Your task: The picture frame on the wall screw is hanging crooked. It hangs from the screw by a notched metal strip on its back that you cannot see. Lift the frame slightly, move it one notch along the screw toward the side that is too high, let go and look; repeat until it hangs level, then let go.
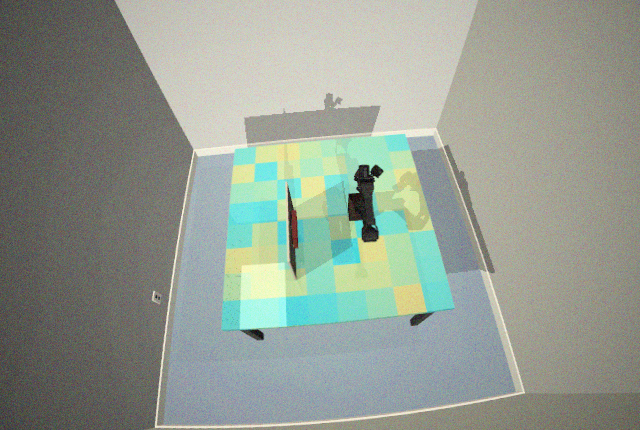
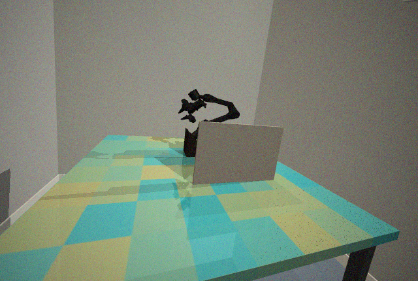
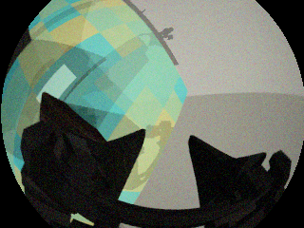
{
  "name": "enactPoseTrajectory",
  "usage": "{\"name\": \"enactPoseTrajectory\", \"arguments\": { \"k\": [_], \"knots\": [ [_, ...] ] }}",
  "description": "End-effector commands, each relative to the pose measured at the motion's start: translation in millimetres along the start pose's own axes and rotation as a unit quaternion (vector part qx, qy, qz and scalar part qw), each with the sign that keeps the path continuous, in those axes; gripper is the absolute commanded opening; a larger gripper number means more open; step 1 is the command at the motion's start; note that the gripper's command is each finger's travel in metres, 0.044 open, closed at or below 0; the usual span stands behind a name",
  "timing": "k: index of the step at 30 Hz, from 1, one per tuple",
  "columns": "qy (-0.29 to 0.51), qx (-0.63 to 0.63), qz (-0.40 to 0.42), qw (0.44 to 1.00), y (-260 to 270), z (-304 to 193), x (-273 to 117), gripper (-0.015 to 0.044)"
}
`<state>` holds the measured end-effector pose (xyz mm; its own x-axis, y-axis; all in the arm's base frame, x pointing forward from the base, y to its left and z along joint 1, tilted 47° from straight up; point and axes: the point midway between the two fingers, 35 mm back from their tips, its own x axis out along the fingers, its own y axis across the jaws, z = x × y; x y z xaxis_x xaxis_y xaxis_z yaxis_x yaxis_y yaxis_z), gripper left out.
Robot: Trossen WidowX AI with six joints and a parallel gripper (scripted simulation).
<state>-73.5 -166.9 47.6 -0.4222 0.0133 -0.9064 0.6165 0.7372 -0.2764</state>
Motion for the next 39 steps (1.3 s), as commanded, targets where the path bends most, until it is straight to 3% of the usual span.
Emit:
{"name": "enactPoseTrajectory", "arguments": {
  "k": [1,11,22,31,39],
  "knots": [
    [-0.197,0.239,-0.032,0.950,16,72,-34,0.0260],
    [-0.356,0.392,0.061,0.846,44,120,-79,0.0260],
    [-0.449,0.495,0.275,0.692,95,151,-139,0.0260],
    [-0.418,0.521,0.493,0.557,148,152,-191,0.0260],
    [-0.295,0.503,0.679,0.447,197,130,-236,0.0260]
  ]
}}
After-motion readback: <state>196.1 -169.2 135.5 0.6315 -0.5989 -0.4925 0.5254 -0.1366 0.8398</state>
